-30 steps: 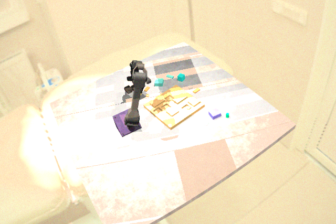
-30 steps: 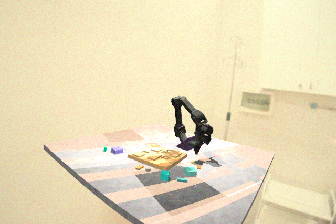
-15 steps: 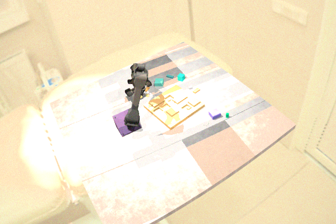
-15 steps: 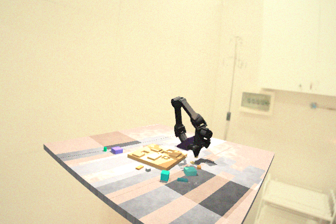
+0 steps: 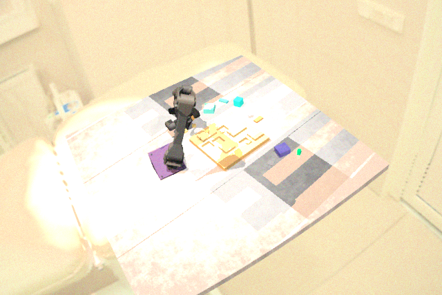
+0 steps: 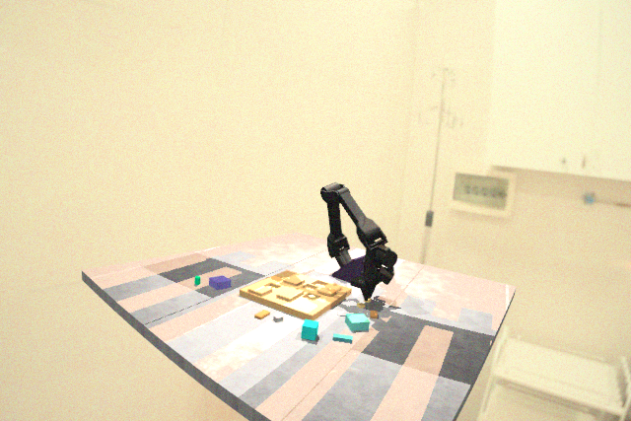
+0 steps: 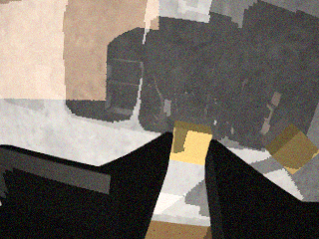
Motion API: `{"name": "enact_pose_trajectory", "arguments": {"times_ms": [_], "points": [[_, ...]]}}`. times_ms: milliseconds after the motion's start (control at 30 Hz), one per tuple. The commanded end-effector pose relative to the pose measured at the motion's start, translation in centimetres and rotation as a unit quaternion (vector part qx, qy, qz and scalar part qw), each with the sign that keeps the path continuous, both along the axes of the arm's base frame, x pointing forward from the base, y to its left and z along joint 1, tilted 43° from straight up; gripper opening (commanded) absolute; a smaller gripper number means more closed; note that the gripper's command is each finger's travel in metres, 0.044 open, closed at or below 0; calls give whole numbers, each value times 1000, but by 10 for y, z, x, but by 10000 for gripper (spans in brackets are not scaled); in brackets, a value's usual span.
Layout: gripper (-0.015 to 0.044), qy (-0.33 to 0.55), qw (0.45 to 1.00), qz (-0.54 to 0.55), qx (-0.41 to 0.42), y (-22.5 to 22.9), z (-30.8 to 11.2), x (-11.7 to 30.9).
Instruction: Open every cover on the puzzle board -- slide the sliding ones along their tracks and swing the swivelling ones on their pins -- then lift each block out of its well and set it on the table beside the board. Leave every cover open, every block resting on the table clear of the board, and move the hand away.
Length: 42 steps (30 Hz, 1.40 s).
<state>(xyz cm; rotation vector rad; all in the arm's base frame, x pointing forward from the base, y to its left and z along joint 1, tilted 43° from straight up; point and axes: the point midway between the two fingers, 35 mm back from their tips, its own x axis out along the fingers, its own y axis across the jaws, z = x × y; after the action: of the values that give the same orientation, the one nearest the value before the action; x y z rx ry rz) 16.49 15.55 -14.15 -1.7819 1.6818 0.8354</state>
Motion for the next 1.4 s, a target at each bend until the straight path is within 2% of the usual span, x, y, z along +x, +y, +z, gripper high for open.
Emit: {"name": "enact_pose_trajectory", "arguments": {"times_ms": [0, 433, 1333, 1367], "points": [[106, 0, 1000, 0, 0, 0, 0, 0], [440, 0, 1000, 0, 0, 1, 1, 0], [440, 2, 1000, 3, -1, 50, 58, -3], [414, 0, 1000, 0, -1, 50, 58, -2]]}}
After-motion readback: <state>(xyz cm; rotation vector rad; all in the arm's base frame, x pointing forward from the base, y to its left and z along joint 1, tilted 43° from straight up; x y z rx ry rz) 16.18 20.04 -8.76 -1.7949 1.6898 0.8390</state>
